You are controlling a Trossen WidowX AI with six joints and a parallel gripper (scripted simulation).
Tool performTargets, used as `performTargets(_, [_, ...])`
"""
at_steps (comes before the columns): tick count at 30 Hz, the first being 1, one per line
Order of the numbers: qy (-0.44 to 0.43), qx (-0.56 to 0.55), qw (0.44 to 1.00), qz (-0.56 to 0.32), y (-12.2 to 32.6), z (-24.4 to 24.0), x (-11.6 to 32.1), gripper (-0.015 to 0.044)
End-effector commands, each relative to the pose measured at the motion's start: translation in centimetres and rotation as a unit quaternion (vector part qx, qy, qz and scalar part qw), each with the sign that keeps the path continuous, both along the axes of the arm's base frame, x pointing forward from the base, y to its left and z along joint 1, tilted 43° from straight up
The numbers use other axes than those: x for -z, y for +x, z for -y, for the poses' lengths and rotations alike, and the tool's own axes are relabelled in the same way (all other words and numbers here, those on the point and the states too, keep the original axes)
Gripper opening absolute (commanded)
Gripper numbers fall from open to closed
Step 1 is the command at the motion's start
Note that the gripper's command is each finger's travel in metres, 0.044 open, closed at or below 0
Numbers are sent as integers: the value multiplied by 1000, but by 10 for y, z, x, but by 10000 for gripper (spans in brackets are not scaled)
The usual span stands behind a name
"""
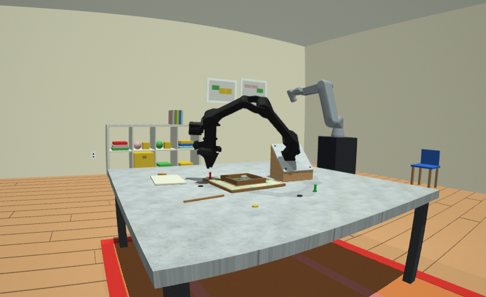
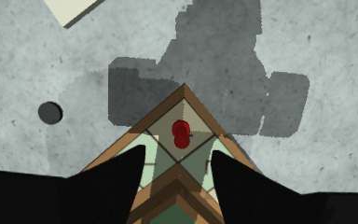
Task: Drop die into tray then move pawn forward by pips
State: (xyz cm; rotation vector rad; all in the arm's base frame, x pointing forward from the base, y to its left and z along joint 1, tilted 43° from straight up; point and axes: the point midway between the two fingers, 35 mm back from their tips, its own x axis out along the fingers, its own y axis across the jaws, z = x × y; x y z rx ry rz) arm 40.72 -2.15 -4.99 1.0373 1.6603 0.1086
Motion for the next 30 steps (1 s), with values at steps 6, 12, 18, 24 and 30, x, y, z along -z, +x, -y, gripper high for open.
performTargets(6, [4,0,1000,-8,-3,-11,14,200])
performTargets(12, [4,0,1000,-8,-3,-18,22,200])
performTargets(18, [5,0,1000,-8,-3,-25,29,200])
performTargets(24, [5,0,1000,-8,-3,-30,34,200])
performTargets(30, [5,0,1000,-8,-3,-30,34,121])
